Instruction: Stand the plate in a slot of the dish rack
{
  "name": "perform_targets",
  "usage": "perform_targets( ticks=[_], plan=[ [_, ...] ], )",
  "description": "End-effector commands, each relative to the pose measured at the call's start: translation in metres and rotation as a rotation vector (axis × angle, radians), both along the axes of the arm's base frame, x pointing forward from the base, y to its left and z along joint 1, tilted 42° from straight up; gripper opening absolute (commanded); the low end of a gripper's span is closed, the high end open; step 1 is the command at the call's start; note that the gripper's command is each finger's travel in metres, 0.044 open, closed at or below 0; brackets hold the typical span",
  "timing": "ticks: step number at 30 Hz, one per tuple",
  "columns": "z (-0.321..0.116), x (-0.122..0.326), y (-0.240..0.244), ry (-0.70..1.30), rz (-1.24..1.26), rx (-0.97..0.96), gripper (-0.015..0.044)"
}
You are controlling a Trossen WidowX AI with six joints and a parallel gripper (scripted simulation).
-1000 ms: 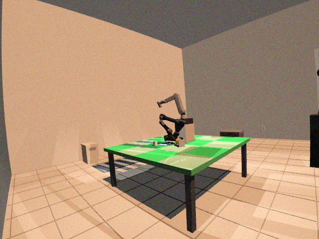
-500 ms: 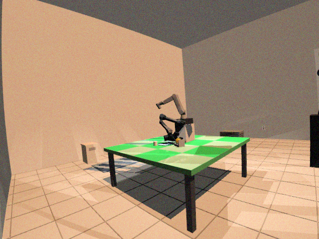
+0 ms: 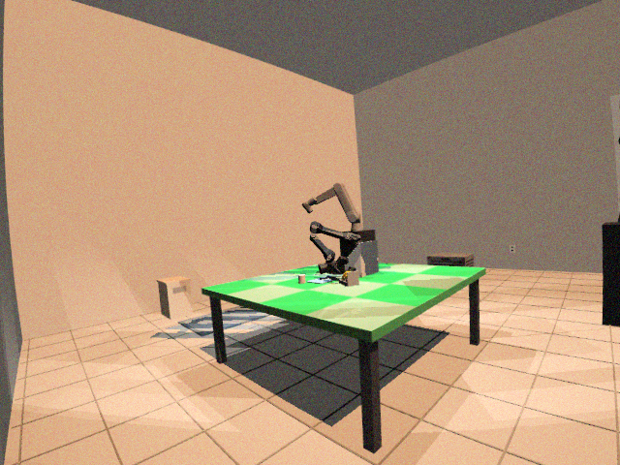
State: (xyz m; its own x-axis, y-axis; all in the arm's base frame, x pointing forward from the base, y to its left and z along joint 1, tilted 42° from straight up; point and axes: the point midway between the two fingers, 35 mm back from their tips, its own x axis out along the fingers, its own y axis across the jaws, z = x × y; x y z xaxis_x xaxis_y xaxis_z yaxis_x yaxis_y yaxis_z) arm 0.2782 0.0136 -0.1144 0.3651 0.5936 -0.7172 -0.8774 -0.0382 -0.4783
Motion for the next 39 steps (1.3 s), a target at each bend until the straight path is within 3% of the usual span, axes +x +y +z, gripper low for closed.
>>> perform_targets(
  ticks=[1,9,18,24,39],
  plan=[
    [0.001,0.0,0.001,0.006,-0.002,0.002,0.04],
    [0.022,0.002,0.021,0.047,-0.018,0.012,0.04],
    [0.087,-0.01,0.079,0.008,-0.003,0.017,0.04],
    [0.089,-0.004,0.08,0.026,-0.016,0.015,0.04],
    [0.08,-0.013,0.082,0.392,-0.343,-0.099,0.04]
  ],
)
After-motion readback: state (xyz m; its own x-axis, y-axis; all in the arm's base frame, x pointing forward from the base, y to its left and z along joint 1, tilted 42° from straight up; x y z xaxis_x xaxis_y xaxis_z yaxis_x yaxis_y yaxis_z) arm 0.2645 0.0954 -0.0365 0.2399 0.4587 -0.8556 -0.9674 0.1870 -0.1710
